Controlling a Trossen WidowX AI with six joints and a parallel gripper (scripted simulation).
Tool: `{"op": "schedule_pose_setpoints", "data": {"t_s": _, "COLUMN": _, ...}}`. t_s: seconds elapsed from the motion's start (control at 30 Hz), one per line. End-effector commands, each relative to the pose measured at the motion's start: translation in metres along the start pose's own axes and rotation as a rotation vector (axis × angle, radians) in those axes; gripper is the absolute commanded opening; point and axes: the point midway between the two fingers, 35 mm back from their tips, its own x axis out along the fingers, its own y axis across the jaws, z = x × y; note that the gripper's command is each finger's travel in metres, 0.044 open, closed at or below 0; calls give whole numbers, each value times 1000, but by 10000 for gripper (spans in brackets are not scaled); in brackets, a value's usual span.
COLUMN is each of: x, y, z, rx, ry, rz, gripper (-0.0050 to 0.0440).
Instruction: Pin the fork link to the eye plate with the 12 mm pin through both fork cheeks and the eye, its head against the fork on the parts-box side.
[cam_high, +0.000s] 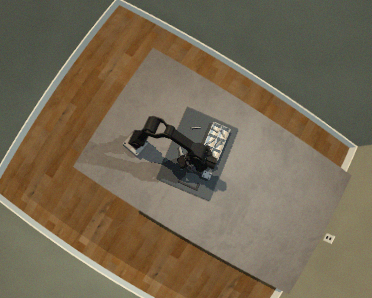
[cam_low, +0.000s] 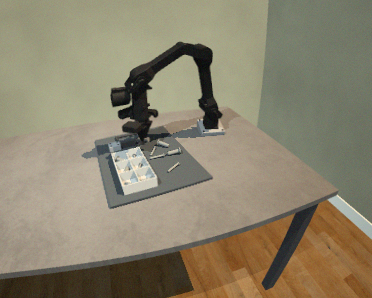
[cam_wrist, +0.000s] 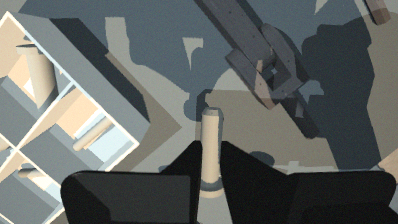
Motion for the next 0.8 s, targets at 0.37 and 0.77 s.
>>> {"op": "schedule_pose_setpoints", "data": {"t_s": 0.37, "x": -7, "y": 8, "z": 23, "rx": 808, "ry": -15, "rz": 9, "gripper": -50}}
{"op": "schedule_pose_setpoints", "data": {"t_s": 0.77, "x": -10, "y": 9, "z": 23, "rx": 807, "ry": -17, "rz": 21, "gripper": -50}}
